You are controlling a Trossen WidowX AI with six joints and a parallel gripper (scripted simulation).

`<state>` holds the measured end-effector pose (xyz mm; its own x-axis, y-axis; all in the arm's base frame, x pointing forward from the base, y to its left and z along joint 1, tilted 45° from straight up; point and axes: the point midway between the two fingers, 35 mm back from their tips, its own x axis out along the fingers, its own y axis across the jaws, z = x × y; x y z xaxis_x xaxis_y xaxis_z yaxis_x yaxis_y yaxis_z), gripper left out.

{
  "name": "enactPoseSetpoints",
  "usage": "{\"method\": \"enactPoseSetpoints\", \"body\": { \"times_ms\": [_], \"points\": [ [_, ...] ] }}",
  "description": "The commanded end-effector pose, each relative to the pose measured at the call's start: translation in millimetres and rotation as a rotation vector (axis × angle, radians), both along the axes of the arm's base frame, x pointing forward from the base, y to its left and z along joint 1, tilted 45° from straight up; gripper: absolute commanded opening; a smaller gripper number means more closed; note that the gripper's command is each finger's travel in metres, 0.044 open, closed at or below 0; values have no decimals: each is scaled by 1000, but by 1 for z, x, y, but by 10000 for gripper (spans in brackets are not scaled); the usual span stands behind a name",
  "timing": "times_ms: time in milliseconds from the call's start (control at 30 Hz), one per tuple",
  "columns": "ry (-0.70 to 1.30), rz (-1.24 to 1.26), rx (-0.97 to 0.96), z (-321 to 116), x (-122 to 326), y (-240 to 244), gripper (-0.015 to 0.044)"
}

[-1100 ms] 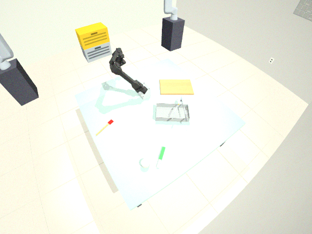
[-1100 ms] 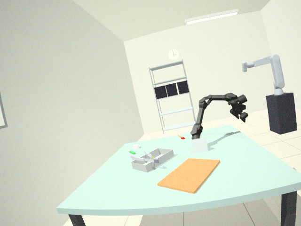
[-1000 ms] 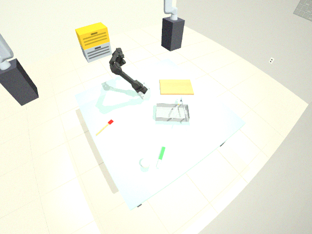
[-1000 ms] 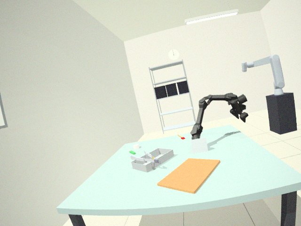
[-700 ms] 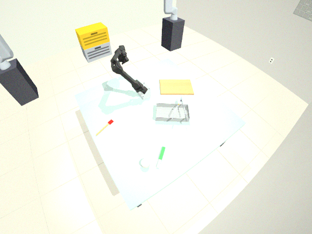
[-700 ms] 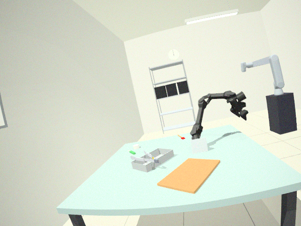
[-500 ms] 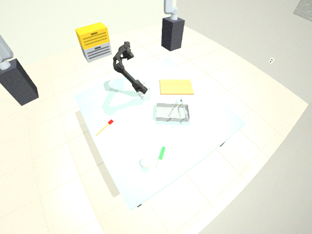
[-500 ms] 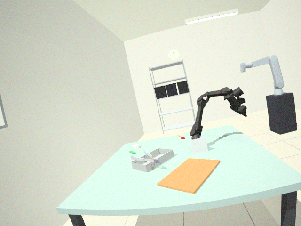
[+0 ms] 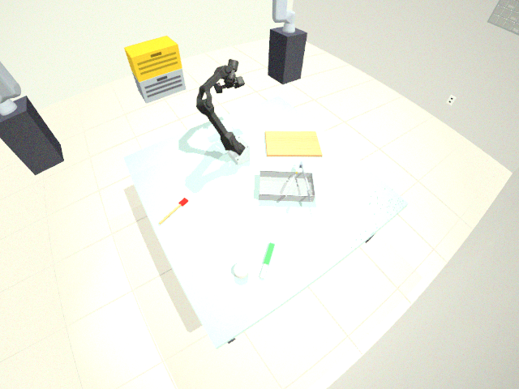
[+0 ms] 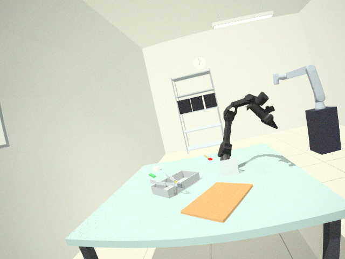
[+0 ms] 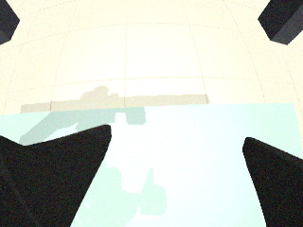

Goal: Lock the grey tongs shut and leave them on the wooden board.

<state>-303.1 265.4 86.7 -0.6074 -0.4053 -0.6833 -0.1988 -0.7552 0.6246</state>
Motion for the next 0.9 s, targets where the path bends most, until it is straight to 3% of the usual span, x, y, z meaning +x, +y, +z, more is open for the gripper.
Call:
{"method": "enactPoseSetpoints", "body": {
  "times_ms": [0,233,467,867],
  "points": [
    [-48,-60,33,-15,30,31,440],
    [-149,-170,64,-36,91,73,440],
    [-307,-271,90,-66,197,114,440],
    [-506,-381,46,-101,350,116,440]
  ]
}}
